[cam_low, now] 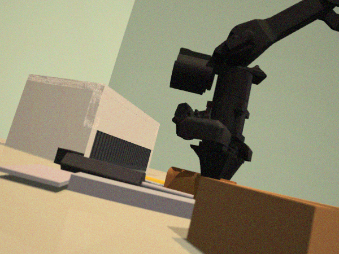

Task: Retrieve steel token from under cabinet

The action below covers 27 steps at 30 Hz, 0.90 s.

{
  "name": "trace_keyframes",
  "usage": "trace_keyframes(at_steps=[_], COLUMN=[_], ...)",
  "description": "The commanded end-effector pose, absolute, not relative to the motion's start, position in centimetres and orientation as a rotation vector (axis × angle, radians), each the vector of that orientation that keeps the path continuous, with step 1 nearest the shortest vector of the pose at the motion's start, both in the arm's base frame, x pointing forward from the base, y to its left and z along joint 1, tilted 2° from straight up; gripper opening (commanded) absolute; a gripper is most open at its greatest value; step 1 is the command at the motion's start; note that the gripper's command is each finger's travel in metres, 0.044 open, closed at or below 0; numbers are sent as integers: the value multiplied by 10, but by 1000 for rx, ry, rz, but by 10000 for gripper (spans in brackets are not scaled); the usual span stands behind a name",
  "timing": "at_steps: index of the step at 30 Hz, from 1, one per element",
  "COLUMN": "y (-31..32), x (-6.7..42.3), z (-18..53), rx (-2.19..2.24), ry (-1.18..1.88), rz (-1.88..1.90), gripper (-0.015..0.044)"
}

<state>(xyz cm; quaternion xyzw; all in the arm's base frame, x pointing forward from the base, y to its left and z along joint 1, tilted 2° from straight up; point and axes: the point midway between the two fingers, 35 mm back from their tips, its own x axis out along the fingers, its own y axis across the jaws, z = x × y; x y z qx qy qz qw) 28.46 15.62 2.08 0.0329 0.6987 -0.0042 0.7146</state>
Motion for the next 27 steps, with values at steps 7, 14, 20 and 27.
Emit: trace_keyframes(at_steps=[7,14,20,27], y=[156,156,156,155], x=[298,306,313,321], z=[22,22,22,23], rx=[72,72,72,72], ry=[1548,1547,1546,1545], rz=[-4,-4,-4,-4], gripper=[0,0,0,0])
